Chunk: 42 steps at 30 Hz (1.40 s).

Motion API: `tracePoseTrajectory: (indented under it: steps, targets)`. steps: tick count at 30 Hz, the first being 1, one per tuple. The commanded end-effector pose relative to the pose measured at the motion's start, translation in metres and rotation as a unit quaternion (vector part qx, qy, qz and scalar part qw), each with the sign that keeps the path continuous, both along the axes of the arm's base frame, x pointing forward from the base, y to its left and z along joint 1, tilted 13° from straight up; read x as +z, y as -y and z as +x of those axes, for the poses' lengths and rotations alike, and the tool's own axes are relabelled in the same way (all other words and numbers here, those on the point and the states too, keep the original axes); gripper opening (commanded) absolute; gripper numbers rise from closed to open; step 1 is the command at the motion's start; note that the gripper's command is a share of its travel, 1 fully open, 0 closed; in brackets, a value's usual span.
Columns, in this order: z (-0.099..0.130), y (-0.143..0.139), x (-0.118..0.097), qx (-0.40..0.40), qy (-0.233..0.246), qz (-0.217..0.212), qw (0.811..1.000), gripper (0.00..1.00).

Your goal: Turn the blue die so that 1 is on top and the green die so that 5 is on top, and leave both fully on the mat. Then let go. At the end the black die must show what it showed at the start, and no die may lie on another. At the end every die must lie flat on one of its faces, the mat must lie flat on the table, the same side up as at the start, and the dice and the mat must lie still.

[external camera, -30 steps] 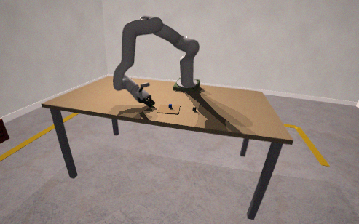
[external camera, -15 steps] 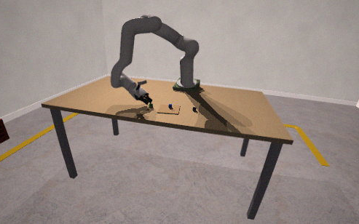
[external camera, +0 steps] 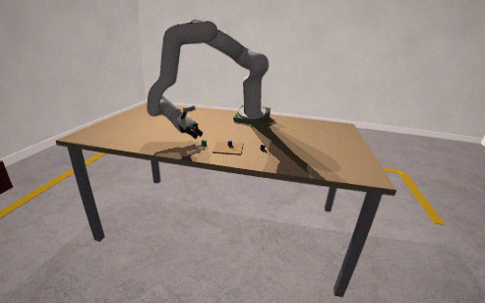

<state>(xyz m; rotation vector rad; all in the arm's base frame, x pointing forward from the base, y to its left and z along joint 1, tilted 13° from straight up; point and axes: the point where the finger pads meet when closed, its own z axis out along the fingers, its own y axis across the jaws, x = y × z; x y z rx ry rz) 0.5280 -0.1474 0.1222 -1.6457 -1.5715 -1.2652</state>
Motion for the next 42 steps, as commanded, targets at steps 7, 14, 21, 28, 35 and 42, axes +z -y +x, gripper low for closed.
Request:
tracePoseTrajectory:
  steps: [7,14,21,28,35,42]
  targets:
    - [-0.006,0.001,0.029,0.000,0.001,0.000,1.000,0.36]
    - [-0.011,0.001,0.050,0.000,0.001,0.000,1.000,0.36]
    - [-0.013,0.001,0.059,0.000,0.001,0.000,1.000,0.36]
    - [-0.024,-0.014,0.052,0.018,-0.054,-0.044,0.997,0.36]
    - [-0.038,-0.028,0.045,0.033,-0.118,-0.113,0.986,0.36]
    - [-0.051,-0.036,0.039,0.033,-0.175,-0.215,0.960,0.36]
